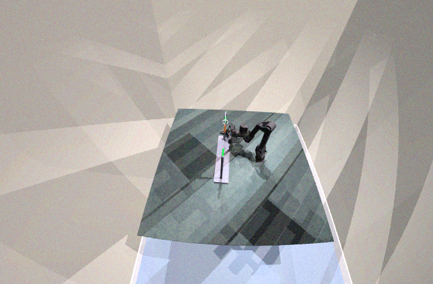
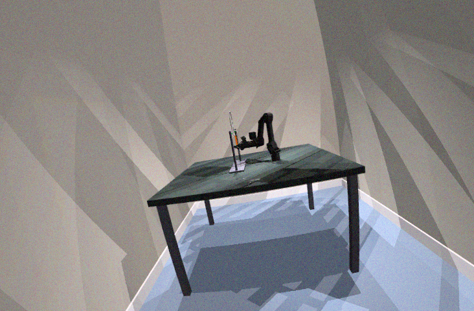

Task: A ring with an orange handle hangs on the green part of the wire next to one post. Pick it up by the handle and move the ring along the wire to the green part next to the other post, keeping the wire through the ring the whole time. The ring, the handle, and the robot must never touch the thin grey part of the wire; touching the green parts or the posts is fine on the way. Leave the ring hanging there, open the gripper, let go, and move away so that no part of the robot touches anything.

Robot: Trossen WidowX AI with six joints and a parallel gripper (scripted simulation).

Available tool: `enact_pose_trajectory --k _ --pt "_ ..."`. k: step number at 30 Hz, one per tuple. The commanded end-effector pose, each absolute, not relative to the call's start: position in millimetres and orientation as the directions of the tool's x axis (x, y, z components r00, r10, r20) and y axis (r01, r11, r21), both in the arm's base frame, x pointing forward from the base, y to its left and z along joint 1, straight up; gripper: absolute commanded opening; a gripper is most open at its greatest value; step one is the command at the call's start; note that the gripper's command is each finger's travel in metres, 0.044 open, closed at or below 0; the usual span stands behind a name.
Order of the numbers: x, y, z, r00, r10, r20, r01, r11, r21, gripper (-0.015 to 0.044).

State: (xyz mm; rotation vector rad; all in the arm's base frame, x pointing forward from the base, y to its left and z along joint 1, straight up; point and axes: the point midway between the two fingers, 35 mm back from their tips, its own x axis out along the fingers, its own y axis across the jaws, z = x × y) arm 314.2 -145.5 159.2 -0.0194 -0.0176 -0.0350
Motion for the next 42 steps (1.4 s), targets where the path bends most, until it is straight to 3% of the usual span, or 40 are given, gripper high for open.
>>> enact_pose_trajectory --k 1,42 --pt "314.2 -145.3 159.1 0.999 -0.034 0.018 0.034 0.999 -0.021 -0.0150" --pt "314.6 -137.3 170.9 1.000 -0.026 0.018 0.026 1.000 -0.015 -0.0150"
